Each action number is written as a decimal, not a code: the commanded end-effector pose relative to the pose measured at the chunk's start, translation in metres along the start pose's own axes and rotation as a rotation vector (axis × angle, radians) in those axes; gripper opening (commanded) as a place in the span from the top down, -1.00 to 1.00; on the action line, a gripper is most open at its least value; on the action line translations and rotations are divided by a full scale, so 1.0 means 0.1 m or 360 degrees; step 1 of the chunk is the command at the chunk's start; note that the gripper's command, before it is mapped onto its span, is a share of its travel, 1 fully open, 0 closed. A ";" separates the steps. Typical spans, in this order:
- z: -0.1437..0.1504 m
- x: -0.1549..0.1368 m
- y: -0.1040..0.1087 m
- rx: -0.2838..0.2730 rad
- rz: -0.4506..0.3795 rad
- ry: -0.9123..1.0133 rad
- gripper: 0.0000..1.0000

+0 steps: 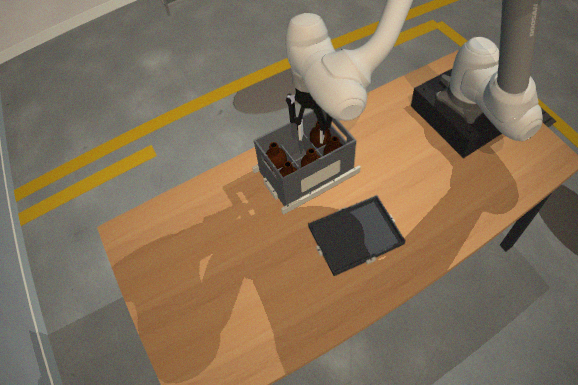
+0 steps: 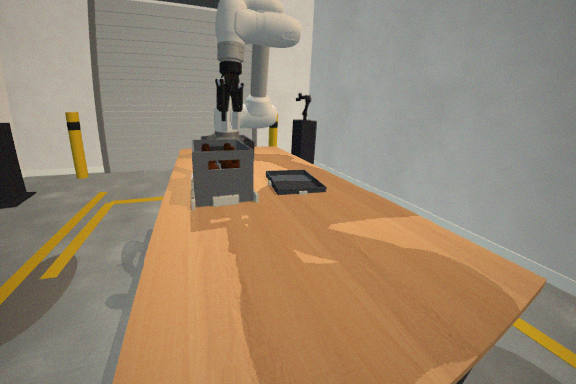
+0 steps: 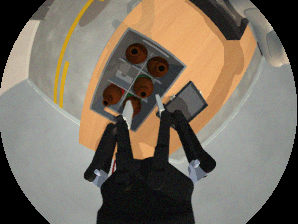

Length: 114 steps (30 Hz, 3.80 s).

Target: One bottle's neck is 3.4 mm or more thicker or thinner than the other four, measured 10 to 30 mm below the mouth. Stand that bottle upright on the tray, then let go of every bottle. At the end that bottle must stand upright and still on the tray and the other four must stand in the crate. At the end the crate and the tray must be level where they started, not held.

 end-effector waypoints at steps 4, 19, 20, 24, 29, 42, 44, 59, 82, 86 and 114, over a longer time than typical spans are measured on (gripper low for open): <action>0.00 -0.02 0.04 0.0006 0.0001 -0.0004 1.00; 0.00 -0.02 0.04 0.0006 0.0001 -0.0004 1.00; 0.00 -0.02 0.04 0.0006 0.0001 -0.0004 1.00; 0.00 -0.02 0.04 0.0006 0.0001 -0.0004 1.00; 0.00 -0.02 0.04 0.0006 0.0001 -0.0004 1.00; -0.49 -0.04 0.06 0.0006 0.0001 -0.0004 1.00; -0.71 -0.04 0.06 0.0006 0.0001 -0.0004 1.00; -1.25 -0.01 0.04 0.0006 0.0001 -0.0004 0.24; -1.25 -0.01 0.04 0.0006 0.0001 -0.0004 0.24; -1.25 -0.01 0.04 0.0006 0.0001 -0.0004 0.24; -1.25 -0.01 -0.06 0.0006 0.0001 -0.0004 0.24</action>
Point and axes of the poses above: the point where the finger pads meet when closed, its own y axis back along the fingers, its own z axis across the jaws, x = y × z, the point moved 2 cm from there along y, back along the fingers
